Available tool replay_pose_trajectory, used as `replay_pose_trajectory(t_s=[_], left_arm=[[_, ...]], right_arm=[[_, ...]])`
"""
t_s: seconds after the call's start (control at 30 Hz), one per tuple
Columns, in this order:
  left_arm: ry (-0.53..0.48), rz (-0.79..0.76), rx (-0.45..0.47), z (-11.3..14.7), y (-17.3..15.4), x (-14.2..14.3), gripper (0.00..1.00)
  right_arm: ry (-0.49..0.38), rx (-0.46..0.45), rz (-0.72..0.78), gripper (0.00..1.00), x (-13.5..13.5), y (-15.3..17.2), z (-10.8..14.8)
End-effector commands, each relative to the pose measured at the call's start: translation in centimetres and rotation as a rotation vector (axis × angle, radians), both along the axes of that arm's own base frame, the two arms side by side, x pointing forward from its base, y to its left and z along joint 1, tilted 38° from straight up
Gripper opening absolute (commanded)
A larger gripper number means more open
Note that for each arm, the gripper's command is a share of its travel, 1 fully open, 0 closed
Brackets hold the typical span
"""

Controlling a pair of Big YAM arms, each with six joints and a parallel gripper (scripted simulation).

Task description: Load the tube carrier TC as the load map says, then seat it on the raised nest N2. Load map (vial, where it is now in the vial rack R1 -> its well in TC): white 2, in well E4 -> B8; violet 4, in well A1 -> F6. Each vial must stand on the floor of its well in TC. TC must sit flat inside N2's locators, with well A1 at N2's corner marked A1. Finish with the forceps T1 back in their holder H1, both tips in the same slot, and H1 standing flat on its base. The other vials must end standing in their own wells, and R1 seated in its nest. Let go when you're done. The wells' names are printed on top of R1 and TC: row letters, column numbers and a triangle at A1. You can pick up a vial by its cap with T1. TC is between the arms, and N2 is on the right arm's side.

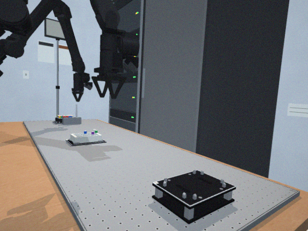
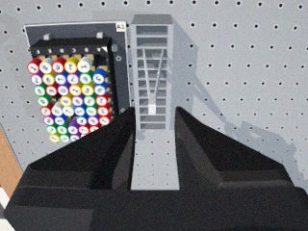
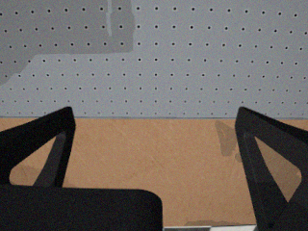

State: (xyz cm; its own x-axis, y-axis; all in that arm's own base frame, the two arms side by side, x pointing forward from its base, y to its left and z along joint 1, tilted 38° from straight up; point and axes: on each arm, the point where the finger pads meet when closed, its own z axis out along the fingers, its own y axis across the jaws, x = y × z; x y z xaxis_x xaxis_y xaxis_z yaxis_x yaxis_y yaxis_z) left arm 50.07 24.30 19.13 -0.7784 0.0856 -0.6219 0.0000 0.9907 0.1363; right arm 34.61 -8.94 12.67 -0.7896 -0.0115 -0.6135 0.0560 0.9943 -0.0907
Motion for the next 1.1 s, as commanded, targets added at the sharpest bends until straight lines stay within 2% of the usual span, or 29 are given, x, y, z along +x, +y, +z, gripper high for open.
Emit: replay_pose_trajectory(t_s=[0.0,0.9,0.93,1.07], left_arm=[[0.000,0.012,0.000,0.6,0.8,-0.7,0.25],[0.000,0.012,0.000,0.6,0.8,-0.7,0.25],[0.009,0.039,-0.008,1.0,0.5,-1.5,0.25],[0.009,0.013,-0.008,0.5,-1.9,-1.9,0.25]], right_arm=[[-0.017,-0.004,-0.003,1.00,0.4,-0.2,0.9],[-0.017,-0.004,-0.003,1.00,0.4,-0.2,0.9],[-0.017,-0.004,-0.003,1.00,0.4,-0.2,0.9],[-0.017,-0.004,-0.003,1.00,0.4,-0.2,0.9]])
